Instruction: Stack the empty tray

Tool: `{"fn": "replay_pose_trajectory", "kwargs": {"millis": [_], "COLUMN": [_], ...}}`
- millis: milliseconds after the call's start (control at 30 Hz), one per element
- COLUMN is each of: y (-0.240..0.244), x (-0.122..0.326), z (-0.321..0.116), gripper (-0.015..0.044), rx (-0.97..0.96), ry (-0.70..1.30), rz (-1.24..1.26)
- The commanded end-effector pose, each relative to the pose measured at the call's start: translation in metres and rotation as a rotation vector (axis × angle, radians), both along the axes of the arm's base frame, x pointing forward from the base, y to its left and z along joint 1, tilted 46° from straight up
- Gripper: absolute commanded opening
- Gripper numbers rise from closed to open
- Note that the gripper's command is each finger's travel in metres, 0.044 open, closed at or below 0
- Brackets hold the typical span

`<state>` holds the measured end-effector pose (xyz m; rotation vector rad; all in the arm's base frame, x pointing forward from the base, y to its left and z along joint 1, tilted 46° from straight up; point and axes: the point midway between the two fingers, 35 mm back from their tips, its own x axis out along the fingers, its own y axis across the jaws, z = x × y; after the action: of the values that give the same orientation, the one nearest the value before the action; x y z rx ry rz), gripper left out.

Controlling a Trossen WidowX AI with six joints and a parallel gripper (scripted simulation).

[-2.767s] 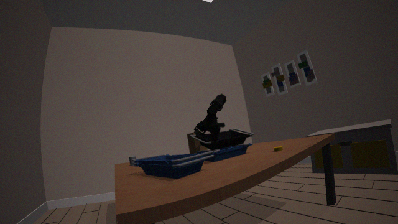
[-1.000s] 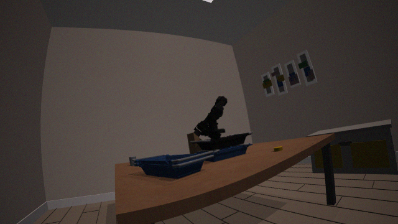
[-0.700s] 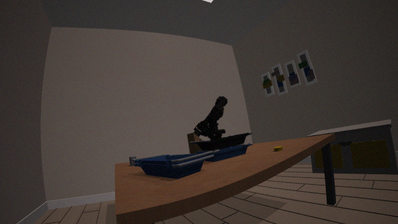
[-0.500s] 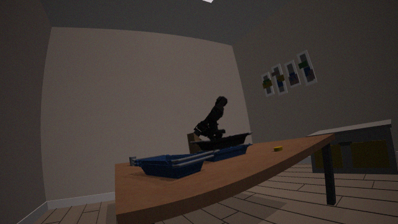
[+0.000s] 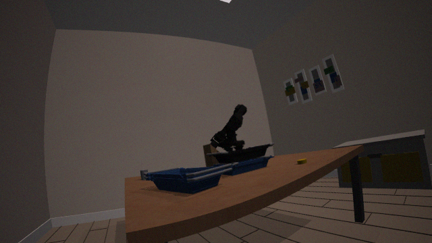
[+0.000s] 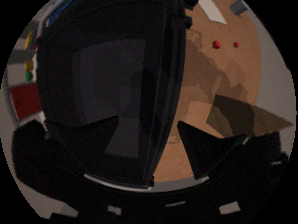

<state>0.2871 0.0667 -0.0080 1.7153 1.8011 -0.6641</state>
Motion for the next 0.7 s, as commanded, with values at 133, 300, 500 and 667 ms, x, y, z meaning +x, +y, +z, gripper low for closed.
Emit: {"fn": "replay_pose_trajectory", "kwargs": {"millis": [133, 300, 500, 667], "y": [-0.013, -0.040, -0.072, -0.076], "x": [0.003, 0.007, 0.005, 0.003], "z": [0.010, 0.034, 0.067, 0.068], "gripper": [0.0440, 0.0440, 0.0440, 0.0440], "rx": [-0.005, -0.009, -0.005, 0.000], "ry": [0.000, 0.001, 0.003, 0.008], "rz": [-0.001, -0.002, -0.001, -0.006]}}
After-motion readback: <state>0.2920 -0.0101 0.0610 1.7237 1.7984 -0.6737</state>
